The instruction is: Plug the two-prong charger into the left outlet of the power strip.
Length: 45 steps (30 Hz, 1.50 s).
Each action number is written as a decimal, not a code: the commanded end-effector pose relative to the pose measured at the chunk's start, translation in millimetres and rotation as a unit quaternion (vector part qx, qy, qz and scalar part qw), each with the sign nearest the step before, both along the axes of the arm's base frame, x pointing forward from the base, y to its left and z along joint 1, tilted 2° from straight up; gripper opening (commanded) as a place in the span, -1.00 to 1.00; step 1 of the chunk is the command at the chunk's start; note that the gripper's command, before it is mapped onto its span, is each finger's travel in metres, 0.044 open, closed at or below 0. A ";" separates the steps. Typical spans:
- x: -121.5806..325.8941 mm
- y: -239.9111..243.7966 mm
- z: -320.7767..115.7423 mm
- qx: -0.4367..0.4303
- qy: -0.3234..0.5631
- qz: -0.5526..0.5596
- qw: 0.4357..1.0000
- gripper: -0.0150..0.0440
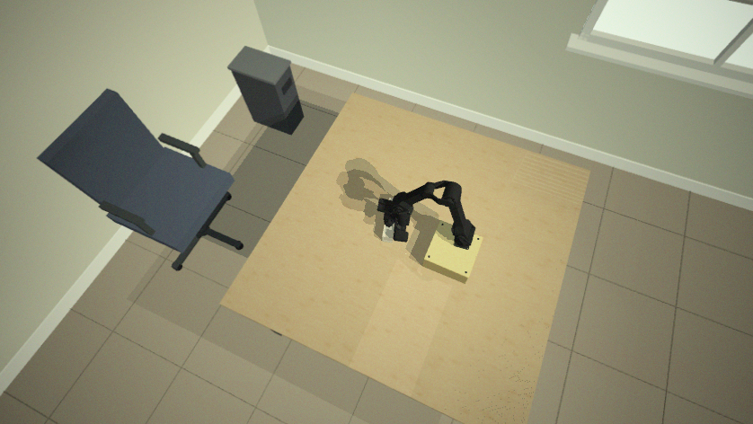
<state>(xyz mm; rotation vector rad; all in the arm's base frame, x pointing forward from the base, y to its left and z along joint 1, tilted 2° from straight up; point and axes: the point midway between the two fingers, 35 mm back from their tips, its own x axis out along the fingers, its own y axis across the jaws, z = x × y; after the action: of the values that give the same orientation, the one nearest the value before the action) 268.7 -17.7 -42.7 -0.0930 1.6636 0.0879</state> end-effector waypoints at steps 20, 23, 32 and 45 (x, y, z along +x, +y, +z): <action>-24.6 -3.4 2.2 0.002 -0.007 0.002 1.000 1.00; -28.0 -3.8 2.0 0.002 -0.007 0.002 1.000 1.00; -38.5 -4.9 1.2 0.002 -0.007 0.002 1.000 1.00; -37.3 -4.9 20.6 -0.005 -0.083 -0.028 0.996 1.00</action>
<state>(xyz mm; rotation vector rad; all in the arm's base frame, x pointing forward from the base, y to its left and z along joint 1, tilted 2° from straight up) 224.1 -22.9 -38.2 -0.0790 1.6095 0.0655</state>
